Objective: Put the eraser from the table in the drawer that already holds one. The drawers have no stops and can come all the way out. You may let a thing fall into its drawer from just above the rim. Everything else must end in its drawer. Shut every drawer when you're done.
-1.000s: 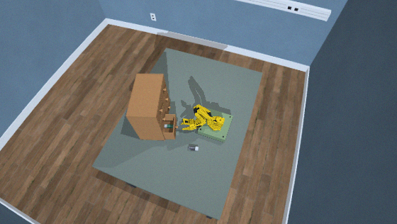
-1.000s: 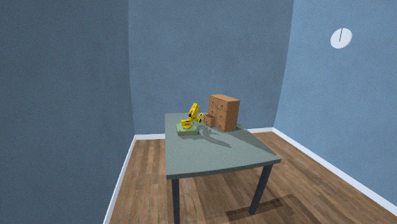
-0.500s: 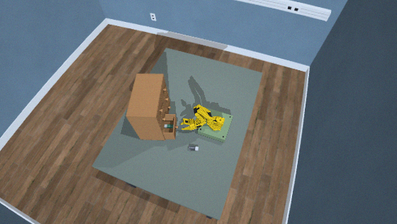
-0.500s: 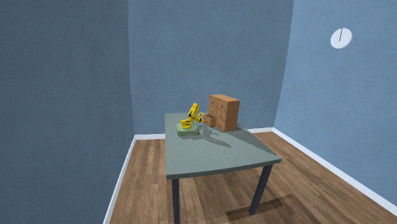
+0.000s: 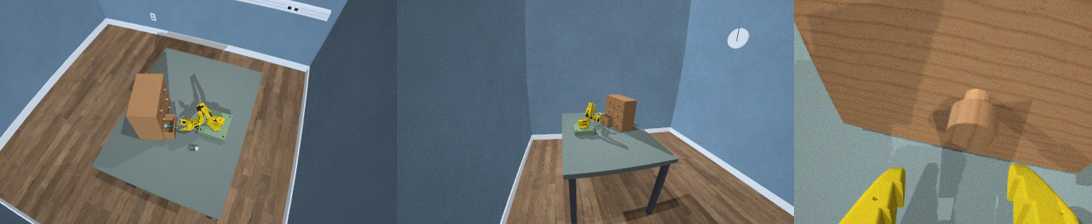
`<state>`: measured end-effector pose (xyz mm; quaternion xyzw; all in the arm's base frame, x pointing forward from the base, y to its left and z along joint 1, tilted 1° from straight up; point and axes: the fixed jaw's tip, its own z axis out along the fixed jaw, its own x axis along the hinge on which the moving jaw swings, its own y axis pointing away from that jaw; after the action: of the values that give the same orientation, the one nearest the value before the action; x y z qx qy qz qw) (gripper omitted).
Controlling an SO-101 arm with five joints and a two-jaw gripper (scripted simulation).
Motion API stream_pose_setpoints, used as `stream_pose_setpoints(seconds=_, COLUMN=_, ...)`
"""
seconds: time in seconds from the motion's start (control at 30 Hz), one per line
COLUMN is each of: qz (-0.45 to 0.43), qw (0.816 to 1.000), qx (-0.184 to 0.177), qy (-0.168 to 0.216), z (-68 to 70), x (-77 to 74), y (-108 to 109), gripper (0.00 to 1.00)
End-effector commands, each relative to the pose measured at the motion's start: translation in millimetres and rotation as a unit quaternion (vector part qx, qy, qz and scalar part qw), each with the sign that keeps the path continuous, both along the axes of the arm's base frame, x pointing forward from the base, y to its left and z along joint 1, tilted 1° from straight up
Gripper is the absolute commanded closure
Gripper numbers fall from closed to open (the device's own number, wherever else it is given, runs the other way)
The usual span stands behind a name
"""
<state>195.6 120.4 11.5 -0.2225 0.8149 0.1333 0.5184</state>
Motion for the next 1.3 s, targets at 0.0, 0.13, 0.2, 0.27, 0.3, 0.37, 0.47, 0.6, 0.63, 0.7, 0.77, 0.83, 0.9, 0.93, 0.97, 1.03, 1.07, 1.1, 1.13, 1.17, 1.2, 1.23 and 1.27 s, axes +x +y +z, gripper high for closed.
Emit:
stream_pose_setpoints(seconds=0.0, qz=0.005, qw=1.0, qx=-0.008, qy=0.005, z=2.3, x=3.1, y=3, gripper=0.79)
stream_pose_setpoints(seconds=0.13, qz=0.005, qw=1.0, qx=-0.015, qy=0.018, z=2.8, x=5.5, y=5, gripper=0.79)
stream_pose_setpoints(seconds=0.2, qz=0.005, qw=1.0, qx=-0.019, qy=0.024, z=3.3, x=6.5, y=5, gripper=0.79)
stream_pose_setpoints(seconds=0.27, qz=0.005, qw=0.999, qx=-0.023, qy=0.03, z=4.0, x=7.4, y=5, gripper=0.79)
stream_pose_setpoints(seconds=0.3, qz=0.005, qw=0.999, qx=-0.025, qy=0.033, z=4.3, x=7.8, y=6, gripper=0.79)
stream_pose_setpoints(seconds=0.37, qz=0.005, qw=0.999, qx=-0.029, qy=0.04, z=5.2, x=8.6, y=6, gripper=0.79)
stream_pose_setpoints(seconds=0.47, qz=0.005, qw=0.998, qx=-0.033, qy=0.046, z=6.2, x=9.2, y=6, gripper=0.79)
stream_pose_setpoints(seconds=0.6, qz=0.005, qw=0.998, qx=-0.038, qy=0.055, z=8.0, x=9.8, y=6, gripper=0.79)
stream_pose_setpoints(seconds=0.63, qz=0.005, qw=0.997, qx=-0.04, qy=0.058, z=8.6, x=9.9, y=6, gripper=0.79)
stream_pose_setpoints(seconds=0.7, qz=0.005, qw=0.997, qx=-0.044, qy=0.065, z=10.0, x=10.1, y=6, gripper=0.79)
stream_pose_setpoints(seconds=0.77, qz=0.005, qw=0.996, qx=-0.048, qy=0.071, z=11.5, x=10.1, y=6, gripper=0.79)
stream_pose_setpoints(seconds=0.83, qz=0.005, qw=0.996, qx=-0.052, qy=0.077, z=13.1, x=9.9, y=6, gripper=0.79)
stream_pose_setpoints(seconds=0.9, qz=0.005, qw=0.995, qx=-0.055, qy=0.083, z=14.9, x=9.6, y=6, gripper=0.79)
stream_pose_setpoints(seconds=0.93, qz=0.005, qw=0.995, qx=-0.057, qy=0.086, z=15.8, x=9.4, y=6, gripper=0.79)
stream_pose_setpoints(seconds=0.97, qz=0.005, qw=0.994, qx=-0.059, qy=0.09, z=16.7, x=9.1, y=6, gripper=0.79)
stream_pose_setpoints(seconds=1.03, qz=0.005, qw=0.994, qx=-0.061, qy=0.093, z=17.7, x=8.8, y=5, gripper=0.79)
stream_pose_setpoints(seconds=1.07, qz=0.005, qw=0.994, qx=-0.061, qy=0.093, z=17.7, x=8.8, y=5, gripper=0.79)
stream_pose_setpoints(seconds=1.1, qz=0.005, qw=0.993, qx=-0.063, qy=0.096, z=18.7, x=8.5, y=5, gripper=0.79)
stream_pose_setpoints(seconds=1.13, qz=0.005, qw=0.993, qx=-0.065, qy=0.099, z=19.7, x=8.1, y=5, gripper=0.79)
stream_pose_setpoints(seconds=1.17, qz=0.005, qw=0.993, qx=-0.067, qy=0.102, z=20.7, x=7.7, y=5, gripper=0.79)
stream_pose_setpoints(seconds=1.2, qz=0.005, qw=0.992, qx=-0.068, qy=0.105, z=21.7, x=7.2, y=4, gripper=0.79)
stream_pose_setpoints(seconds=1.23, qz=0.005, qw=0.992, qx=-0.07, qy=0.108, z=22.8, x=6.7, y=4, gripper=0.79)
stream_pose_setpoints(seconds=1.27, qz=0.005, qw=0.991, qx=-0.072, qy=0.111, z=23.9, x=6.1, y=4, gripper=0.79)
